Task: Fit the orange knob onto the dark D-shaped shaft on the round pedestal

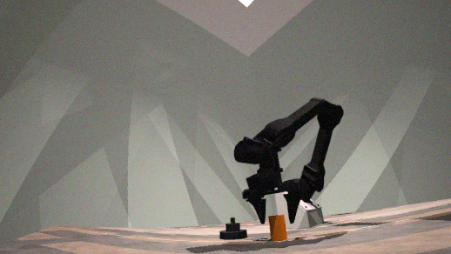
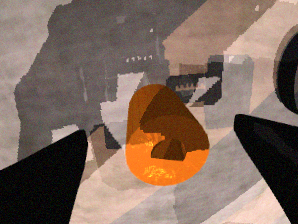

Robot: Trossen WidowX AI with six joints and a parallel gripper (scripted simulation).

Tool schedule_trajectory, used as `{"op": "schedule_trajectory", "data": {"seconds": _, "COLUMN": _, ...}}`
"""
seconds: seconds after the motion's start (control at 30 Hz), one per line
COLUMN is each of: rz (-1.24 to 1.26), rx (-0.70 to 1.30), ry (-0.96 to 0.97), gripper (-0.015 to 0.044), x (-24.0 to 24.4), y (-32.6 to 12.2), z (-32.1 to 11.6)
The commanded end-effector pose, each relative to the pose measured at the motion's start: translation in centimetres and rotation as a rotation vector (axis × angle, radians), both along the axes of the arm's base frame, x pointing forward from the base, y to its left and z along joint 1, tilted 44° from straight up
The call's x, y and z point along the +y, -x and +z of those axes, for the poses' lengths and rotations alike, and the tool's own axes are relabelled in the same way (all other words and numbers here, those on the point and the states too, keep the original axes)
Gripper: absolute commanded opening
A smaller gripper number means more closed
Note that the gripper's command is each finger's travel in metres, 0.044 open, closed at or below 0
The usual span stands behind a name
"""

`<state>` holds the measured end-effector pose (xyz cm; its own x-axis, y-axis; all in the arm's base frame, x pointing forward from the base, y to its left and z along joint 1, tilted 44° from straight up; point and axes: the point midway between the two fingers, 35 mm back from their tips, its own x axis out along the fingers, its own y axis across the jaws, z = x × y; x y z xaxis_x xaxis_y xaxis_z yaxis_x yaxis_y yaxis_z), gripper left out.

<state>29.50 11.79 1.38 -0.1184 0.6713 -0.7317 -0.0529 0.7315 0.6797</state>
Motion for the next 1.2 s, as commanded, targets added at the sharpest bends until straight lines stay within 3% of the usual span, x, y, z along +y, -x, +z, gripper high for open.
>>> {"op": "schedule_trajectory", "data": {"seconds": 0.0, "rz": -0.005, "rx": 0.007, "ry": -0.005, "gripper": 0.0440, "x": 0.5, "y": 0.1, "z": -0.6}}
{"op": "schedule_trajectory", "data": {"seconds": 0.53, "rz": -0.004, "rx": 0.007, "ry": -0.011, "gripper": 0.0440, "x": 2.0, "y": 0.6, "z": -2.1}}
{"op": "schedule_trajectory", "data": {"seconds": 0.87, "rz": -0.004, "rx": 0.007, "ry": -0.011, "gripper": 0.0177, "x": 2.0, "y": 0.6, "z": -2.1}}
{"op": "schedule_trajectory", "data": {"seconds": 1.07, "rz": -0.004, "rx": 0.007, "ry": -0.011, "gripper": 0.0137, "x": 2.0, "y": 0.6, "z": -2.1}}
{"op": "schedule_trajectory", "data": {"seconds": 1.17, "rz": -0.004, "rx": 0.007, "ry": -0.010, "gripper": 0.0059, "x": 1.8, "y": 0.4, "z": -1.9}}
